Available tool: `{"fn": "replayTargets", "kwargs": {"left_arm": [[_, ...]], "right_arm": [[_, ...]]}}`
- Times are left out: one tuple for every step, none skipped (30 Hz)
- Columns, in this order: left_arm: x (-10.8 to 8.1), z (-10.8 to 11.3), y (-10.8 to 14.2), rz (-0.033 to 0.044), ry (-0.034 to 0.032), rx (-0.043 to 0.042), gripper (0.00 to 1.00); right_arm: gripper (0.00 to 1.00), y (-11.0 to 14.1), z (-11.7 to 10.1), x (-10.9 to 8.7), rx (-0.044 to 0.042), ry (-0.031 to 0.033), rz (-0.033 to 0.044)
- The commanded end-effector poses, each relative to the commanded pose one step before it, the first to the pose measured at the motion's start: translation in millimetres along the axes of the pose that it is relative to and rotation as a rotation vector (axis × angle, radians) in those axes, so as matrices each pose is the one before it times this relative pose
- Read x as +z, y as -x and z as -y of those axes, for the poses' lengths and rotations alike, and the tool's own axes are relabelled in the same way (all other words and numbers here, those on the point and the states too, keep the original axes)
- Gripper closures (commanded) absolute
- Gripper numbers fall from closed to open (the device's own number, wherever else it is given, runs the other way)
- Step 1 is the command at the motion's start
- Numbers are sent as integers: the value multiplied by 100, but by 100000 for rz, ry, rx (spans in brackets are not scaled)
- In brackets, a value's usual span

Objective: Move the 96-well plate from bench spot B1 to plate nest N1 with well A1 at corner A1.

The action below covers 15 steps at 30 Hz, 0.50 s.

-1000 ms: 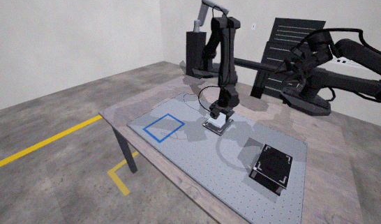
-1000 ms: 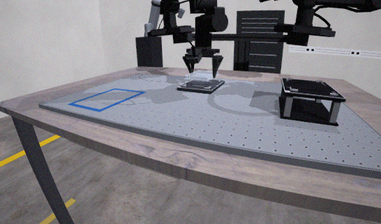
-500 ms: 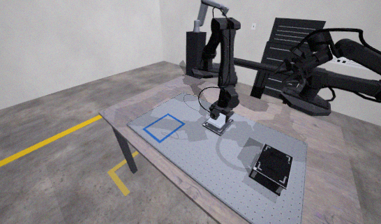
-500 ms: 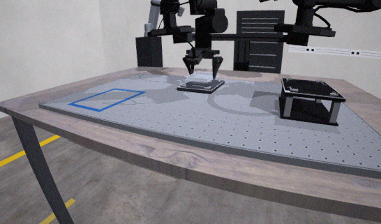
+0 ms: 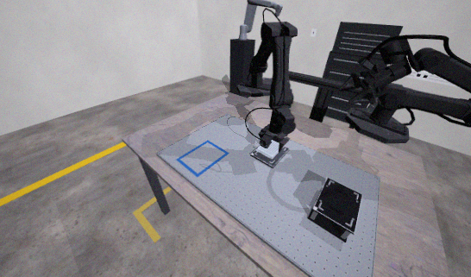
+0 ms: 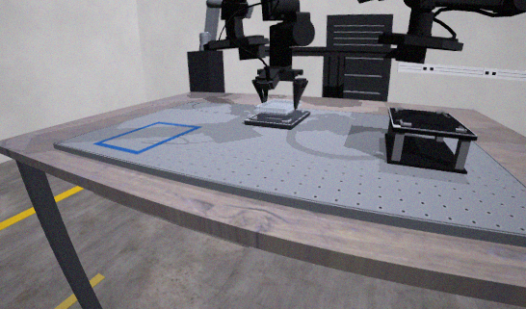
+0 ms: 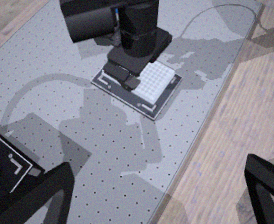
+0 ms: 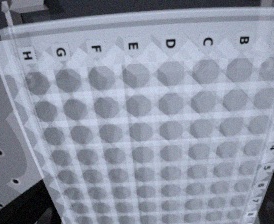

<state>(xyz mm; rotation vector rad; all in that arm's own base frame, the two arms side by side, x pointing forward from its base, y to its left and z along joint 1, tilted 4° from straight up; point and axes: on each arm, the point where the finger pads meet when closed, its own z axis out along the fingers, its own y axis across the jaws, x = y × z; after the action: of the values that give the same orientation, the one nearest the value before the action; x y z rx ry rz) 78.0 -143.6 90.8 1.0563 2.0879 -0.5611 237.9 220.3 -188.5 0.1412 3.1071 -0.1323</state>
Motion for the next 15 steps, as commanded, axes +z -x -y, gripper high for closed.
{"fn": "replayTargets", "kwargs": {"left_arm": [[-223,-25,47,590,-38,-93,0],[0,0,0,0,0,0,0],[0,0,0,0,0,0,0],[0,0,0,0,0,0,0],[0,0,0,0,0,0,0],[0,0,0,0,0,0,0],[0,0,0,0,0,0,0],[0,0,0,0,0,0,0],[0,0,0,0,0,0,0],[0,0,0,0,0,0,0],[0,0,0,0,0,0,0],[0,0,0,0,0,0,0],[0,0,0,0,0,0,0],[0,0,0,0,0,0,0],[0,0,0,0,0,0,0]], "right_arm": [[18,912,-1141,37,-438,3083,2421],[18,91,-72,157,-16,223,171],[18,103,-69,194,79,206,163],[18,107,-57,228,140,174,146],[18,71,-28,176,167,91,82],[18,78,-24,216,149,85,77],[18,37,1,262,65,78,74],[18,0,0,0,0,0,0],[18,0,0,0,0,0,0],[18,-13,1,272,35,194,7],[18,-32,13,275,-13,174,-46],[18,-44,22,260,7,163,-81],[18,-49,32,239,31,87,-106],[18,-50,38,209,19,51,-111],[18,-52,39,174,45,48,-120]]}}
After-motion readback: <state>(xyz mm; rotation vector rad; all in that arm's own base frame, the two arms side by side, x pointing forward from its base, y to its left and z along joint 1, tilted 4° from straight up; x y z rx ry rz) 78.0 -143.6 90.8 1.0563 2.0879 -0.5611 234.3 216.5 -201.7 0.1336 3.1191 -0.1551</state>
